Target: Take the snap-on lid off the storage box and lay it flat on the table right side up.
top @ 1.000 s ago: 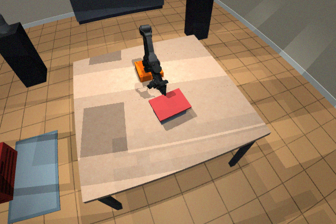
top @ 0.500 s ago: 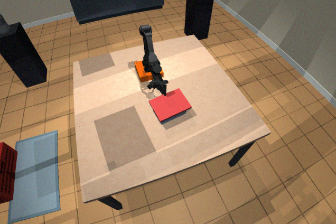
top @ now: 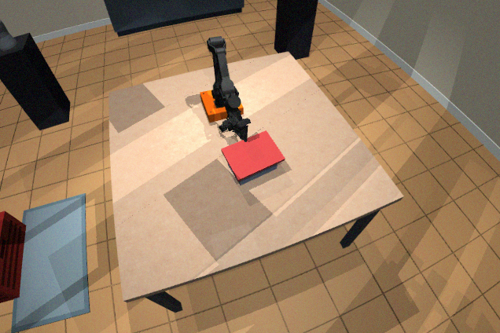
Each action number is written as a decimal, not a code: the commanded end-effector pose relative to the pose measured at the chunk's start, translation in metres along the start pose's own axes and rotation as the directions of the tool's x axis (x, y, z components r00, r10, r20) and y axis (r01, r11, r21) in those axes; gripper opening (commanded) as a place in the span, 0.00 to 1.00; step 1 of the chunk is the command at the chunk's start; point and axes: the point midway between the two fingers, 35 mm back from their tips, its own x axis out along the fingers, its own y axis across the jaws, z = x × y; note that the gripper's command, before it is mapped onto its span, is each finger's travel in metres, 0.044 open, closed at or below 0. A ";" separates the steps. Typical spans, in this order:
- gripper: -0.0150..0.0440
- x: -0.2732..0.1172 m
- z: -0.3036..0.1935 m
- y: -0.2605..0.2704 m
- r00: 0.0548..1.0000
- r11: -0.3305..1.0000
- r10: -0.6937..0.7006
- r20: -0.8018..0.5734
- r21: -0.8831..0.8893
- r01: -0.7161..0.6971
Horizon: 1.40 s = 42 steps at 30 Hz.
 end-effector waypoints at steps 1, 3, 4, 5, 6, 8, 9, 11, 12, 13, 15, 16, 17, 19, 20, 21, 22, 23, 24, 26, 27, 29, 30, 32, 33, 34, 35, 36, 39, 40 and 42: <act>0.25 -0.005 0.000 0.008 1.000 1.000 0.011 0.002 0.002 -0.011; 0.25 -0.007 0.000 0.010 1.000 1.000 0.011 0.002 0.002 -0.011; 0.25 -0.007 0.000 0.012 1.000 1.000 0.011 0.002 0.002 -0.011; 0.25 -0.008 0.000 0.013 1.000 1.000 0.011 0.002 0.002 -0.011; 0.25 -0.009 0.000 0.014 1.000 1.000 0.011 0.002 0.002 -0.011; 0.25 -0.010 0.000 0.016 1.000 1.000 0.011 0.002 0.002 -0.011; 0.25 -0.011 0.000 0.017 1.000 1.000 0.011 0.002 0.002 -0.011; 0.25 -0.012 0.000 0.020 1.000 1.000 0.011 0.002 0.002 -0.011; 0.25 -0.012 0.000 0.021 1.000 1.000 0.011 0.002 0.002 -0.011; 0.25 -0.013 0.000 0.022 1.000 1.000 0.011 0.002 0.002 -0.011; 0.25 -0.014 0.000 0.025 1.000 1.000 0.011 0.002 0.002 -0.011; 0.25 -0.015 0.000 0.026 1.000 1.000 0.011 0.002 0.002 -0.011; 0.25 -0.015 0.000 0.027 1.000 1.000 0.011 0.002 0.002 -0.011; 0.25 -0.016 0.000 0.030 1.000 1.000 0.011 0.002 0.002 -0.011; 0.25 -0.017 0.000 0.031 1.000 1.000 0.011 0.002 0.002 -0.011; 0.25 -0.017 0.000 0.032 1.000 1.000 0.011 0.002 0.002 -0.011; 0.25 -0.018 0.000 0.034 1.000 1.000 0.011 0.002 0.002 -0.011; 0.25 -0.018 0.000 0.035 1.000 1.000 0.011 0.002 0.002 -0.011; 0.25 -0.019 0.000 0.036 1.000 1.000 0.011 0.002 0.002 -0.011; 0.25 -0.019 0.000 0.039 1.000 1.000 0.011 0.002 0.002 -0.011; 0.25 -0.020 0.000 0.041 1.000 1.000 0.011 0.002 0.002 -0.011; 0.25 -0.020 0.000 0.044 1.000 1.000 0.012 0.002 0.002 -0.012; 0.25 -0.021 0.000 0.045 1.000 1.000 0.012 0.002 0.002 -0.012; 0.25 -0.021 0.000 0.048 1.000 1.000 0.012 0.002 0.002 -0.012; 0.25 -0.022 0.000 0.049 1.000 1.000 0.012 0.002 0.002 -0.012; 0.25 -0.022 0.000 0.051 1.000 1.000 0.012 0.002 0.002 -0.012; 0.25 -0.022 0.000 0.053 1.000 1.000 0.012 0.002 0.002 -0.012; 0.25 -0.022 0.000 0.054 1.000 1.000 0.012 0.002 0.002 -0.012; 0.25 -0.023 0.000 0.059 1.000 1.000 0.012 0.002 0.002 -0.012; 0.25 -0.023 0.000 0.061 1.000 1.000 0.012 0.002 0.002 -0.012; 0.25 -0.024 0.000 0.063 1.000 1.000 0.012 0.002 0.002 -0.012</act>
